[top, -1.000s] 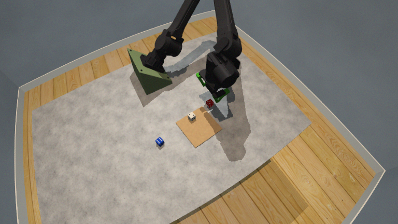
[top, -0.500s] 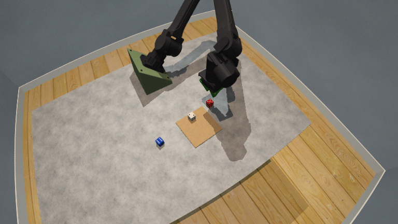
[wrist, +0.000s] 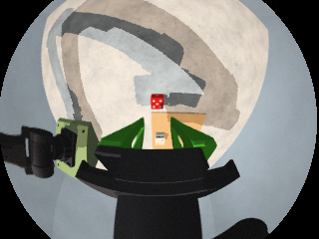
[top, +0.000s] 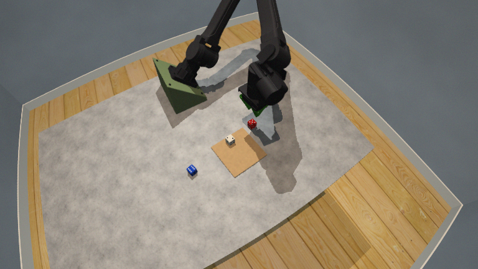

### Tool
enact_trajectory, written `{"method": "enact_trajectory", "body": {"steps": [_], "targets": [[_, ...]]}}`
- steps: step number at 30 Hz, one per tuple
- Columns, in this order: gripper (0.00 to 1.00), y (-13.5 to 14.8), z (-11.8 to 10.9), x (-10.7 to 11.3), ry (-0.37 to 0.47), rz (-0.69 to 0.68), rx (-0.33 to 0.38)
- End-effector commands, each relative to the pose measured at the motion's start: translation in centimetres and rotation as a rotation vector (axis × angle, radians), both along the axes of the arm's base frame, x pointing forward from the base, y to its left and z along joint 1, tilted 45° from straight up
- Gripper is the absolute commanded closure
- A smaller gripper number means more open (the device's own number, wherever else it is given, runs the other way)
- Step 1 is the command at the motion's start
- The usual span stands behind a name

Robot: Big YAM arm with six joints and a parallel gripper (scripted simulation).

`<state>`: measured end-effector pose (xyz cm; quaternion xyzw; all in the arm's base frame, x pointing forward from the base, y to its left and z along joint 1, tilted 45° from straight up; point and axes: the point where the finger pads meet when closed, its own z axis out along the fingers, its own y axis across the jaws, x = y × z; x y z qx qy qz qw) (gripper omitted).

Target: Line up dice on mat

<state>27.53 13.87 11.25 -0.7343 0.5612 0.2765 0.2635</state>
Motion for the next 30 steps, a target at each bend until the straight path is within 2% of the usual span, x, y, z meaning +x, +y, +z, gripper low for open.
{"method": "enact_trajectory", "body": {"steps": [1, 22, 30], "targets": [[0.61, -0.1, 0.8, 0.6, -0.049, 0.002, 0.01], [0.61, 0.3, 0.6, 0.5, -0.04, 0.007, 0.009], [0.61, 0.7, -0.4, 0.1, -0.009, 0.003, 0.006]]}}
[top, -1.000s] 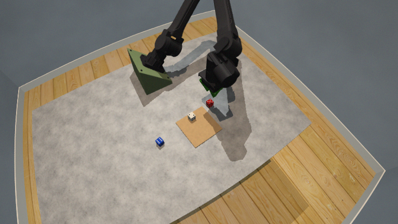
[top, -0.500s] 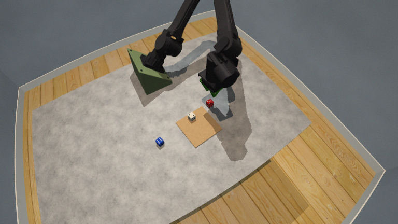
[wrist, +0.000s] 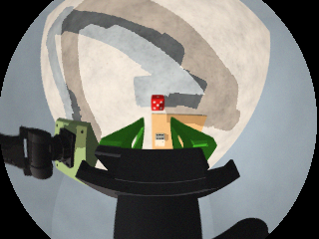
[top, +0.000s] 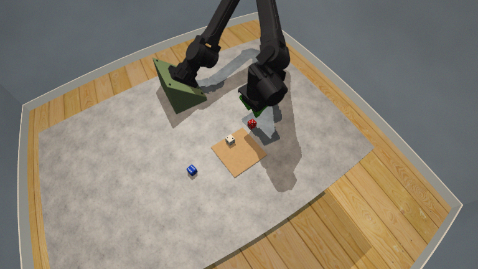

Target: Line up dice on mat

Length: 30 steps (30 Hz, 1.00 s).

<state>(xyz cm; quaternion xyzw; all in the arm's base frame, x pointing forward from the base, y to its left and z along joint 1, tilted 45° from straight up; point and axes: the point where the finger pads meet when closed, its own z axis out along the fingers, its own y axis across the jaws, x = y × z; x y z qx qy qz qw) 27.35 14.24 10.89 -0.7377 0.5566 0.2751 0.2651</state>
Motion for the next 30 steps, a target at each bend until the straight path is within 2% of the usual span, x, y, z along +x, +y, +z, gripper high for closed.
{"method": "enact_trajectory", "body": {"steps": [1, 9, 10, 13, 26, 27, 30], "targets": [[0.61, 0.5, -0.2, 0.3, 0.001, -0.005, 0.005], [0.61, 1.0, -0.9, 0.1, 0.006, -0.005, 0.004], [0.61, 0.5, 0.6, 2.2, -0.044, -0.03, 0.01], [0.61, 1.4, -1.3, 0.0, 0.006, -0.004, 0.004], [0.61, 2.5, -2.4, -0.1, 0.003, -0.004, 0.005], [0.61, 2.4, -1.4, 1.3, -0.034, -0.018, 0.011], [0.61, 2.8, -2.9, -0.3, 0.007, -0.004, 0.004]]}}
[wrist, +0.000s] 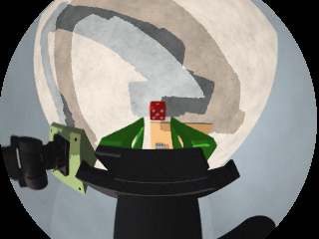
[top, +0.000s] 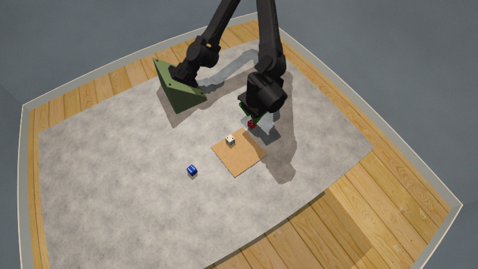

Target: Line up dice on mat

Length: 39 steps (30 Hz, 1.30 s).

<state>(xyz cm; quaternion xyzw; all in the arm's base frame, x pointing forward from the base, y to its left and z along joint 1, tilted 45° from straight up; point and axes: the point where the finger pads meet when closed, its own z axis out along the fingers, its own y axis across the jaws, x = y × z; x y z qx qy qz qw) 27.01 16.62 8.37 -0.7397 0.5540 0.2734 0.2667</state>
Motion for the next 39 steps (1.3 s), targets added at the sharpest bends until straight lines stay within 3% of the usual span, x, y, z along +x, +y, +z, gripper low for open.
{"method": "enact_trajectory", "body": {"steps": [1, 4, 7, 39], "targets": [[0.61, 0.54, -0.41, 0.05, 0.013, -0.008, 0.003], [0.61, 0.56, -0.19, 0.77, 0.0, -0.018, 0.006], [0.61, 0.83, -0.51, 0.06, 0.005, -0.01, 0.005], [0.61, 0.86, -0.52, 0.47, 0.003, -0.016, 0.005]]}}
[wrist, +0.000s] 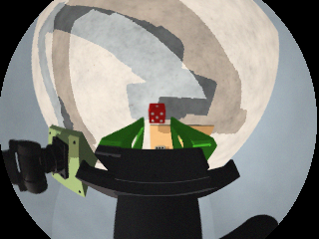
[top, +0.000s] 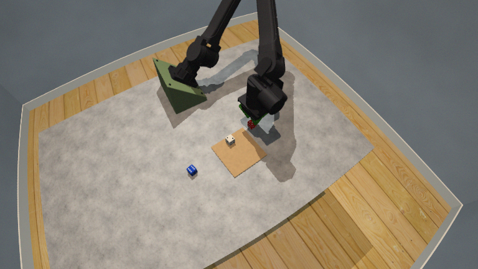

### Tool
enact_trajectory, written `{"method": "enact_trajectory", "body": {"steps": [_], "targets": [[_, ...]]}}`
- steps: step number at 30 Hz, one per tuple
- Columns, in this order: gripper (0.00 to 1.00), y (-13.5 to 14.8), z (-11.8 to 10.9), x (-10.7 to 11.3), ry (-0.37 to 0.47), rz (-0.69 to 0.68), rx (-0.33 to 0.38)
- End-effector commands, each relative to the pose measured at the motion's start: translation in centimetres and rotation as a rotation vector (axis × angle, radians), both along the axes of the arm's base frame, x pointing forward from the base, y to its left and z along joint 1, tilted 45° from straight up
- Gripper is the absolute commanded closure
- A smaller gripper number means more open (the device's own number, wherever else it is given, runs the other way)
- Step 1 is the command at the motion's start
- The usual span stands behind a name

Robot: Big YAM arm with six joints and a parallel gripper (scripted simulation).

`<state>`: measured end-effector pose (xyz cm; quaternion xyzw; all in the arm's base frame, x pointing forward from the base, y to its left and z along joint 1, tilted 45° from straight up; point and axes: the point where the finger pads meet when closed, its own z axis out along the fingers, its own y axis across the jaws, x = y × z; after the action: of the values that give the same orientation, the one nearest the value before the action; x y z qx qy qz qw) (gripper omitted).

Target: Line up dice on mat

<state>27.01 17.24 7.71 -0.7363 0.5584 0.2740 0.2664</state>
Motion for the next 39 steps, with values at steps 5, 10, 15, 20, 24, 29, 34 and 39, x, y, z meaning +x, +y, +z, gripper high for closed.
{"method": "enact_trajectory", "body": {"steps": [5, 10, 15, 20, 24, 29, 34, 39], "targets": [[0.61, 0.23, 0.14, 0.47, -0.002, -0.007, 0.006], [0.61, 0.23, 0.14, 0.47, -0.002, -0.007, 0.006], [0.61, 0.23, 0.14, 0.47, -0.002, -0.007, 0.006], [0.61, 0.2, 0.1, 0.39, -0.001, -0.007, 0.005], [0.61, 0.14, 0.08, 0.33, -0.001, -0.008, 0.005], [0.61, 0.16, 0.35, 0.67, -0.011, -0.008, 0.007], [0.61, 0.15, 0.33, 0.65, -0.011, -0.008, 0.007], [0.61, 0.15, 0.33, 0.65, -0.011, -0.008, 0.007]]}}
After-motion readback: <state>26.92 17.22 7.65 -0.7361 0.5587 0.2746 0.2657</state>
